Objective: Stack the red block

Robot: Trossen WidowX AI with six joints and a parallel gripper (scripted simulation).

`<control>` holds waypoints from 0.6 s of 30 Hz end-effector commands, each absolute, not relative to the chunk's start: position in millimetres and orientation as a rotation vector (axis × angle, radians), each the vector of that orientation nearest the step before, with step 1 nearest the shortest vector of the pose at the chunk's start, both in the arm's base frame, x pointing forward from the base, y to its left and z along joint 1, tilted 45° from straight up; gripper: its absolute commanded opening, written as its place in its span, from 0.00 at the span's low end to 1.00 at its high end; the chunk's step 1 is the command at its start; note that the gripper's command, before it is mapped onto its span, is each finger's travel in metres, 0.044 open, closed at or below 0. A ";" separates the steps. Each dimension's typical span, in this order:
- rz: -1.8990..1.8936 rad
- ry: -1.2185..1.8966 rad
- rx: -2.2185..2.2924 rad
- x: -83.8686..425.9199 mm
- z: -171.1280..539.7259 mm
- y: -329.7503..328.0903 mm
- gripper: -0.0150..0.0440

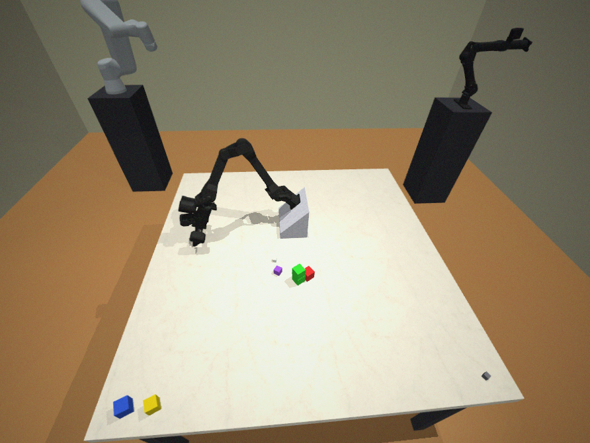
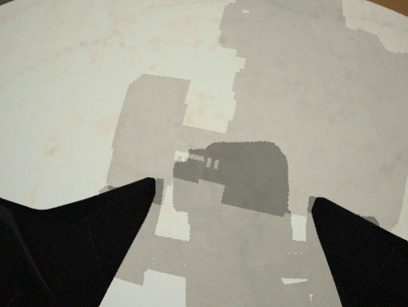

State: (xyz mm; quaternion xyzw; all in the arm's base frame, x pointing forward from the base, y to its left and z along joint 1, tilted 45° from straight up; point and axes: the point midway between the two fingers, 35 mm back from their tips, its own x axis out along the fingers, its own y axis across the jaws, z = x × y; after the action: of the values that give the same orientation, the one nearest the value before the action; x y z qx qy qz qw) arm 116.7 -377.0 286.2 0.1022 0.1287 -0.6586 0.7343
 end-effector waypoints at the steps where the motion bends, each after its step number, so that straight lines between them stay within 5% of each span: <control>1: -1.365 0.346 0.225 149.9 274.9 -369.1 1.00; 18: -1.080 0.531 0.296 276.5 219.4 -302.5 1.00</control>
State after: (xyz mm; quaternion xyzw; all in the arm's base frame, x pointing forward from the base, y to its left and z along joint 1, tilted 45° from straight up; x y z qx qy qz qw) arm 262.4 -310.3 228.6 0.1273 0.2376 -0.5133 0.8148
